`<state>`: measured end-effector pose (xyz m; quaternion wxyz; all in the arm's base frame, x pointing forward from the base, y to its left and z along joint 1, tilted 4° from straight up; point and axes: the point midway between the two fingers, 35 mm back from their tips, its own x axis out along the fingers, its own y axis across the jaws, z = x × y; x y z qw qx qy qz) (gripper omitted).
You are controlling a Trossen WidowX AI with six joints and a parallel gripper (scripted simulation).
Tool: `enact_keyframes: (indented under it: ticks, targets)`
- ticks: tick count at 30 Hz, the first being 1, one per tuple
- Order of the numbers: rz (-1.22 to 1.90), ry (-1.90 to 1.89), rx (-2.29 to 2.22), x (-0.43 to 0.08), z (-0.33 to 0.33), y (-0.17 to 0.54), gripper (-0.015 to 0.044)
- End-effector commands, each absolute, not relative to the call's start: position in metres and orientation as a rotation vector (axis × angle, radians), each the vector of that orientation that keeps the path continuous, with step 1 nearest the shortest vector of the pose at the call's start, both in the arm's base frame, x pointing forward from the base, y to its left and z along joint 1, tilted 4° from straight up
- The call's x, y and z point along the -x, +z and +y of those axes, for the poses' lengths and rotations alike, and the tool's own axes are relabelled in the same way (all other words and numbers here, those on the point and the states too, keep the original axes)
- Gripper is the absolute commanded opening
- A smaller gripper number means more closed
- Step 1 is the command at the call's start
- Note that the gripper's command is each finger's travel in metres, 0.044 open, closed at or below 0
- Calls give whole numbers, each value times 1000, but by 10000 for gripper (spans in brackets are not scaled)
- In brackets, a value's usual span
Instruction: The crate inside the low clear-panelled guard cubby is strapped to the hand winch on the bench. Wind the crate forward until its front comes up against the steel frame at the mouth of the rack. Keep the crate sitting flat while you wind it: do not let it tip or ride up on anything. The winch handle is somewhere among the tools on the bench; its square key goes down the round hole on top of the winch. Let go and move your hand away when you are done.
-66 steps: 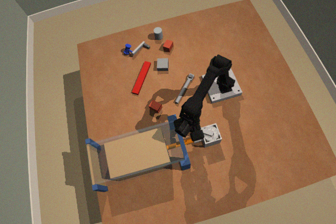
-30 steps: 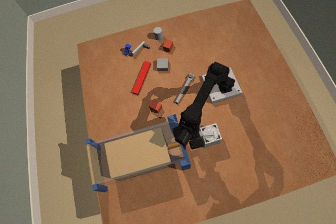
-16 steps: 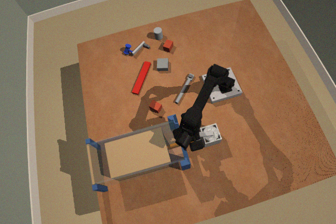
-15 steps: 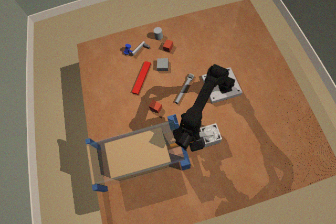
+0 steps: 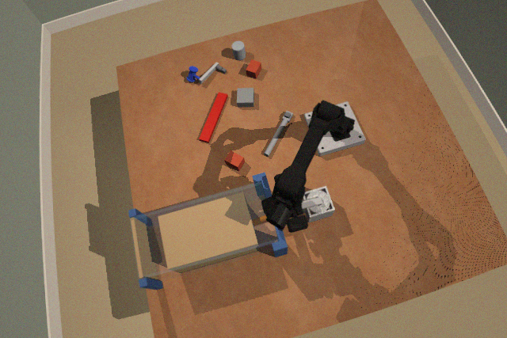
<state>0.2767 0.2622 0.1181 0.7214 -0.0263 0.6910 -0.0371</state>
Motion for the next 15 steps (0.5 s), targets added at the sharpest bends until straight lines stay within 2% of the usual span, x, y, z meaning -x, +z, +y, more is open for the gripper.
enact_keyframes:
  ticks: [1,15]
  targets:
    - [1522,-22,42,-272,289,116,0]
    - [1522,-21,41,-267,302,115,0]
